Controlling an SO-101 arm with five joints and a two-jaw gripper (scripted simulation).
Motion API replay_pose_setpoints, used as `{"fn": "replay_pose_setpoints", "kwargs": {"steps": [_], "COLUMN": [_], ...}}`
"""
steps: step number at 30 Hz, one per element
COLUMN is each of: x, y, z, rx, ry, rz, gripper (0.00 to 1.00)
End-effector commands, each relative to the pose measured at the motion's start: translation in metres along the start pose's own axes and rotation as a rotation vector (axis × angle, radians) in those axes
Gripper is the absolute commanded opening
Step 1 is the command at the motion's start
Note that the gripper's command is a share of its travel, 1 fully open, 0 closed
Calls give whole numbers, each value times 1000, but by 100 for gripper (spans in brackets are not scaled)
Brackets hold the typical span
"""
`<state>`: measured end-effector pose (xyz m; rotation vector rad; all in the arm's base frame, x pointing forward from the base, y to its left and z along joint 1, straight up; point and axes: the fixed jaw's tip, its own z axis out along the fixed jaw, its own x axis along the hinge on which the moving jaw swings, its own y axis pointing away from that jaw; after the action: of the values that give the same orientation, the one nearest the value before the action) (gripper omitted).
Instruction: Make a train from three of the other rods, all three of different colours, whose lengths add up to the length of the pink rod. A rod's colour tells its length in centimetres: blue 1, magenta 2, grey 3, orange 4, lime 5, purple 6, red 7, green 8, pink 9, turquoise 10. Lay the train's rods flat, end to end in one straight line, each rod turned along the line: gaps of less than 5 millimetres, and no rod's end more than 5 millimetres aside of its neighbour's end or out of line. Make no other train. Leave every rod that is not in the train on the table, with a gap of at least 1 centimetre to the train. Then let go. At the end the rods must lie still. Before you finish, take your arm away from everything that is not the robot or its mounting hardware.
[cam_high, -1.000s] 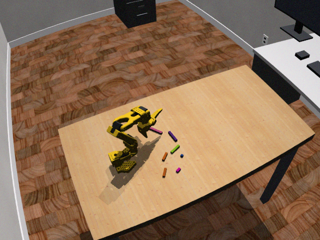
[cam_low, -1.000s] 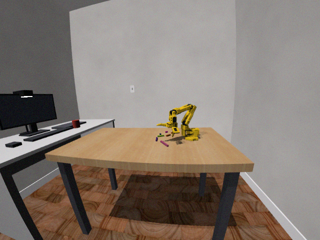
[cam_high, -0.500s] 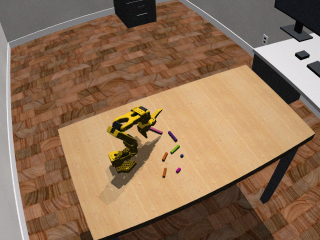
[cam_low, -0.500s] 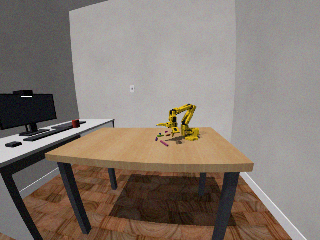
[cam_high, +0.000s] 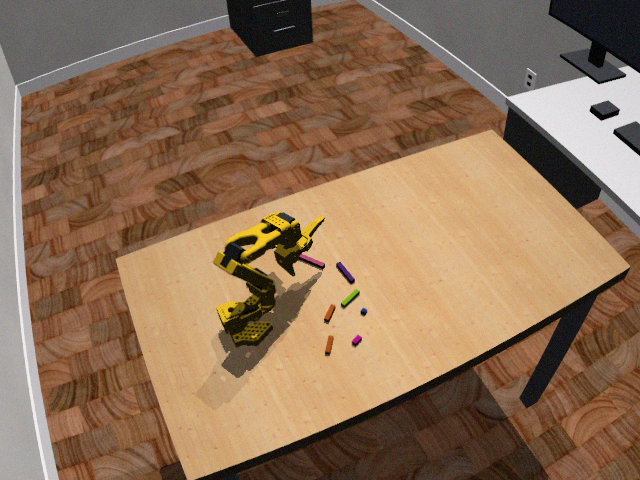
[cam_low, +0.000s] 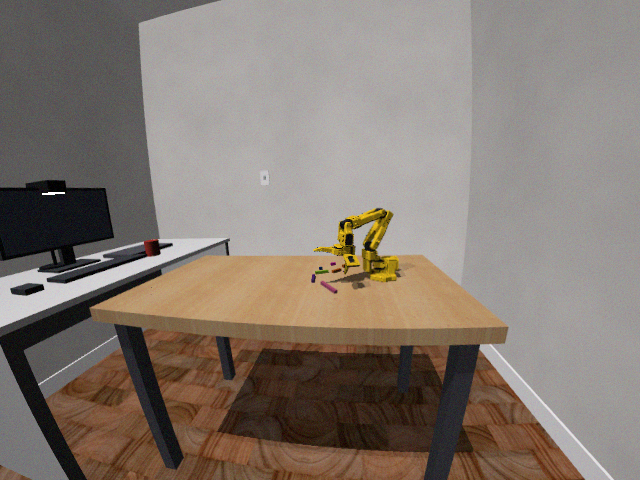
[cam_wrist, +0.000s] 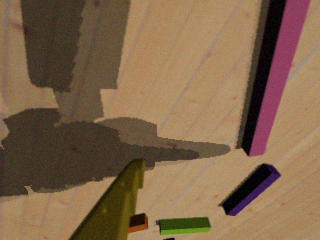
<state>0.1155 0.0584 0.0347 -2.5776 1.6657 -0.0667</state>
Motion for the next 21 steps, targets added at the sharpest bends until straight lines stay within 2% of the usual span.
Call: {"fn": "replay_pose_setpoints", "kwargs": {"steps": [1, 9, 10, 21], "x": [-1, -1, 0, -1], "y": [-11, -14, -4, -16], "z": [-9, -13, -4, -11], "rx": [64, 88, 24, 98], "ry": [-5, -6, -3, -6], "rz": [10, 18, 9, -6], "gripper": [100, 100, 100, 100]}}
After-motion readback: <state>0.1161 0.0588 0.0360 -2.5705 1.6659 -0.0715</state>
